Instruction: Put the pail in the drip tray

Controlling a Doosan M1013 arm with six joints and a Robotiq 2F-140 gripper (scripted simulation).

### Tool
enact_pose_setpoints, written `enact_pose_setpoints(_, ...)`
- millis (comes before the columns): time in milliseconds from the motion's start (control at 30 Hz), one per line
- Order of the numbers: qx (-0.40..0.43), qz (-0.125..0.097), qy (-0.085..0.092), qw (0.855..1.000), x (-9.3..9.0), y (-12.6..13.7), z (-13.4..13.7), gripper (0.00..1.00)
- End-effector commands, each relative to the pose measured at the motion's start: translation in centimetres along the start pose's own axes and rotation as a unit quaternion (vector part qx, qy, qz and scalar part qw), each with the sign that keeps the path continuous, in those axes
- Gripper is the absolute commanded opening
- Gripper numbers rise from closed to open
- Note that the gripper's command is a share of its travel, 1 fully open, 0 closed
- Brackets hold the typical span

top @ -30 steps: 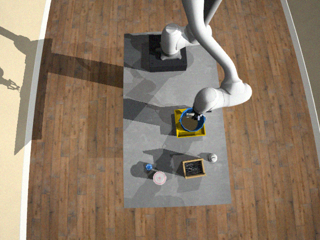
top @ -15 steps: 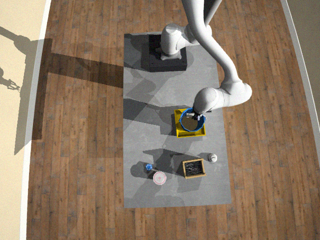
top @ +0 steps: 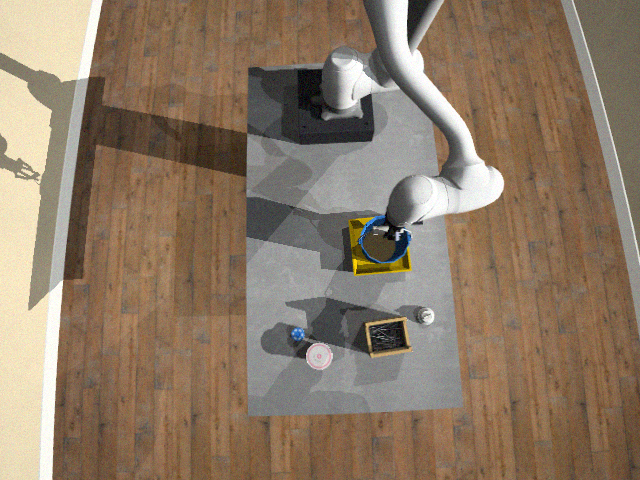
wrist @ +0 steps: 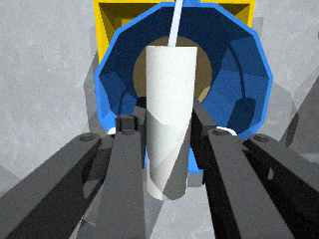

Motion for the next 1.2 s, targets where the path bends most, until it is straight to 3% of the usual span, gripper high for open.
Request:
enact_pose_setpoints(0, -0.001, 0.002, -0.001, 1.000, -0.17, -0.25, 0.00, 0.10)
enact_pose_setpoints(367, -0.001, 0.002, -0.001, 1.000, -0.17, -0.25, 0.00, 0.10)
enact_pose_setpoints(400, -0.001, 0.002, -0.001, 1.000, -0.17, -0.25, 0.00, 1.00)
enact_pose_setpoints(1167, -0.001, 0.001, -0.001, 1.000, -0.17, -0.25, 0.00, 1.00)
Point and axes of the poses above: the point where the finger pads meet when closed, its own x axis back along the fingers, its own z axis across the jaws, y = z × x, the point moved 9 cm from there along x, back along the fingers, and after that the axes turned 10 degrees about -x, right-handed, at the moved point
